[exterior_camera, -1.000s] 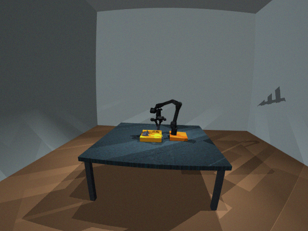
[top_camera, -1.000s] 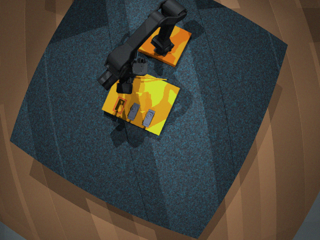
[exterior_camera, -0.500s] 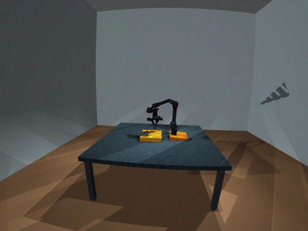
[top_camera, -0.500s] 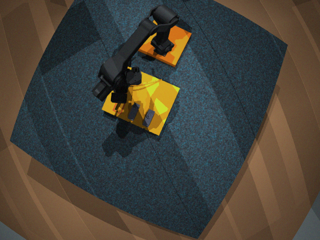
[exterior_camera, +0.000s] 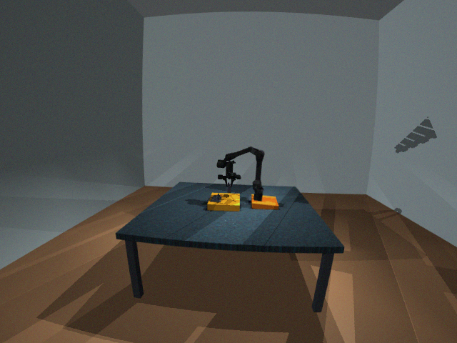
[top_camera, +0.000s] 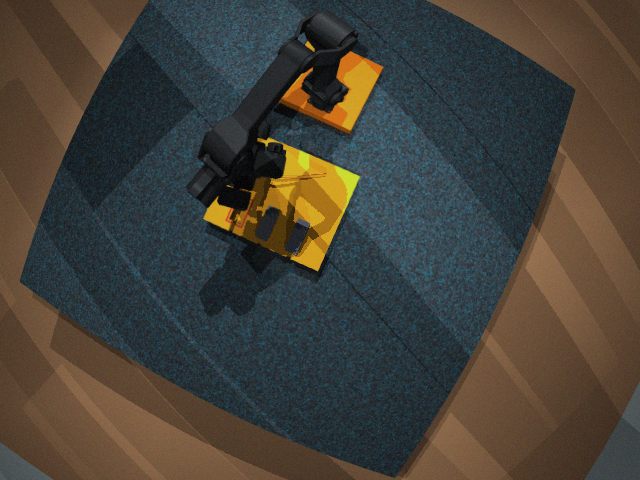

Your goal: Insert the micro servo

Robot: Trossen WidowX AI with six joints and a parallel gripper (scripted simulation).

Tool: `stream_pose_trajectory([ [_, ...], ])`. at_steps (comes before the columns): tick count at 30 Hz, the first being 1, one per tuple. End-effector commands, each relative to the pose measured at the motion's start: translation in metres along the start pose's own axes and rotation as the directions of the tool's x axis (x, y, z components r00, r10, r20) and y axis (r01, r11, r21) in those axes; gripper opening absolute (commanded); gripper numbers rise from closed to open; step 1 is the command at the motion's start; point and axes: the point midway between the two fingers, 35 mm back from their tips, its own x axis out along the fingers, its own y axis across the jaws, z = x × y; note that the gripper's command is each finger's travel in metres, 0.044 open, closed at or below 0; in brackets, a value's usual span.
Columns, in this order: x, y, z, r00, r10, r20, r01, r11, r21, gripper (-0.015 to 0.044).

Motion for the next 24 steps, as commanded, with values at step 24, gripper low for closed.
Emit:
stream_pose_trajectory([
  [24,0.0001,-0.0006,0.0006,1.000,-0.002,0.004,-0.002,0.607,0.795,0.0000],
])
